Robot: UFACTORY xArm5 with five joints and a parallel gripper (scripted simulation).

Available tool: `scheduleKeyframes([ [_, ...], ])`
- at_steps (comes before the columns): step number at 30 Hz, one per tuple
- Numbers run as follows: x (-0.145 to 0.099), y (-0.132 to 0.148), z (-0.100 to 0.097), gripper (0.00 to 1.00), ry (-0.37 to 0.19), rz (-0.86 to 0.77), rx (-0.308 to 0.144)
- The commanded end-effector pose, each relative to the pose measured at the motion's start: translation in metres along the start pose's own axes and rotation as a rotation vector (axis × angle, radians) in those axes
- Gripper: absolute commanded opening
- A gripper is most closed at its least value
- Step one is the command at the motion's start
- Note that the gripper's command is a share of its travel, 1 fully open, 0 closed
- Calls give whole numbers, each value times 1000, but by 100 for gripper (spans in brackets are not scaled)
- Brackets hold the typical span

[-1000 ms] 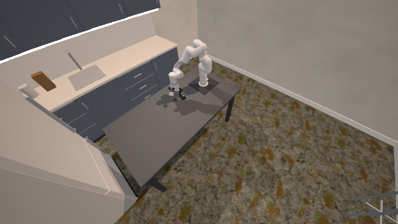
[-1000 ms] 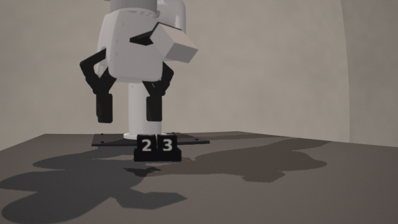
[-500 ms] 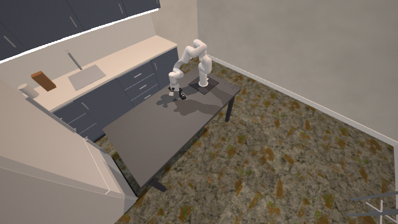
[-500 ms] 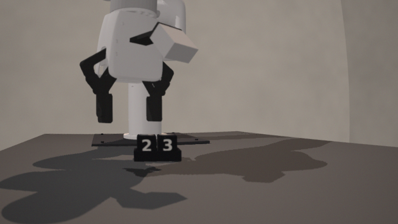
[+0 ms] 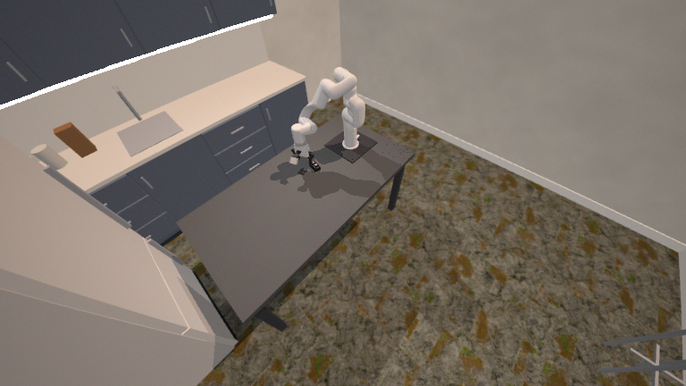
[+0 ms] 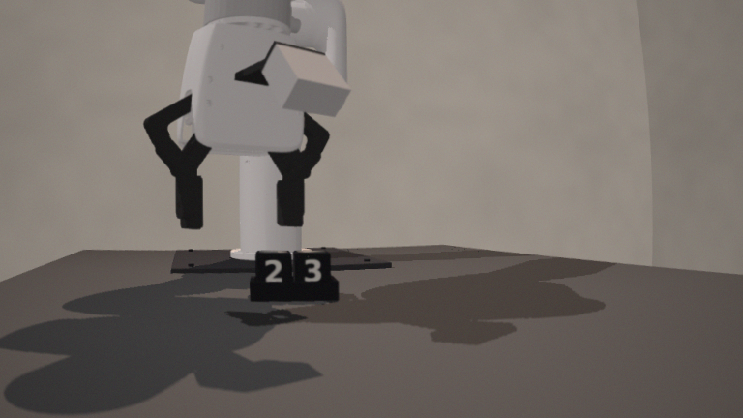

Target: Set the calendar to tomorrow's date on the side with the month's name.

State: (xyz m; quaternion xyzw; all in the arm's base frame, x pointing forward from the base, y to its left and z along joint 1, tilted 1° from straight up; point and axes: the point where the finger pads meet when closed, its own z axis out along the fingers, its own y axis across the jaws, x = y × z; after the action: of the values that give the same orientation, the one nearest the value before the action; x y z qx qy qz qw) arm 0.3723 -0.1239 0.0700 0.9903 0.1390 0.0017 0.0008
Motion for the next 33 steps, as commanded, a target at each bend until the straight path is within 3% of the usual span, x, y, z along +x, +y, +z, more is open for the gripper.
scheduleKeyframes([
  [1, -10, -2, -1, 100, 4, 128, -2],
  [7, -13, -3, -1, 100, 4, 137, -2],
  [14, -21, -5, -1, 100, 4, 372, -2],
  [23, -32, -8, -1, 100, 4, 415, -2],
  [29, -40, -10, -1, 100, 5, 633, -2],
  [33, -50, -13, -1, 100, 4, 652, -2],
])
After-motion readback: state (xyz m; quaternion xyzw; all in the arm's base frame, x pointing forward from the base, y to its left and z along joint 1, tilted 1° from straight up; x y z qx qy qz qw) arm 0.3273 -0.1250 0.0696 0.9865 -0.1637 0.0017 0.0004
